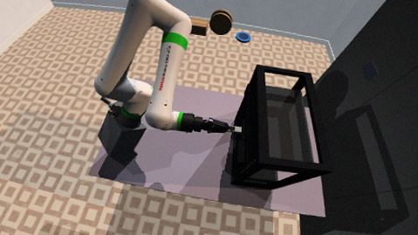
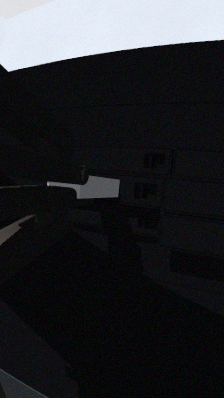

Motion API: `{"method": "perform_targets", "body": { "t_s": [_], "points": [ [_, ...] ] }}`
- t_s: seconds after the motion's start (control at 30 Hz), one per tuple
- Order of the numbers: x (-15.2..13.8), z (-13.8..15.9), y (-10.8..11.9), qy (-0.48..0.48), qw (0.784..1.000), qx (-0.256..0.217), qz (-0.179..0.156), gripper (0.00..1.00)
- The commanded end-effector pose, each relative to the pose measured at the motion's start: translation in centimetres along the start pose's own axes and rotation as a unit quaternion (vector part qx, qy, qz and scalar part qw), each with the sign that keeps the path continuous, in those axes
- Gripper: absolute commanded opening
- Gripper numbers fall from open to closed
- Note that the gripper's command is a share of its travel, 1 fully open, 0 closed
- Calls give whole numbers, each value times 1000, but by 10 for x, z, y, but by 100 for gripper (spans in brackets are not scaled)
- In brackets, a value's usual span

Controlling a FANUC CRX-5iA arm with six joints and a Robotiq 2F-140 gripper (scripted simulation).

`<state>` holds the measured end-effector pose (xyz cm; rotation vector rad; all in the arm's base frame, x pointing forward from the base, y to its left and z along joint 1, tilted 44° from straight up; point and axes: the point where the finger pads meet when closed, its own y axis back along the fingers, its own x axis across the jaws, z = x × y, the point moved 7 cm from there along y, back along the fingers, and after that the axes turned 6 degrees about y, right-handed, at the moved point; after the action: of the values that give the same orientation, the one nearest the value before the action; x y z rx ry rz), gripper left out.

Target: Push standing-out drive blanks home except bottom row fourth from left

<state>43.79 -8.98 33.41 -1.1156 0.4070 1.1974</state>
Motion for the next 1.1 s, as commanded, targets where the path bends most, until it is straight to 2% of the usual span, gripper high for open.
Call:
{"method": "perform_targets", "body": {
  "t_s": [0.0, 1.07],
  "points": [
    [0, 0, -6, 0, 1000, 0, 0, 0],
    [0, 0, -11, 0, 1000, 0, 0, 0]
  ]
}}
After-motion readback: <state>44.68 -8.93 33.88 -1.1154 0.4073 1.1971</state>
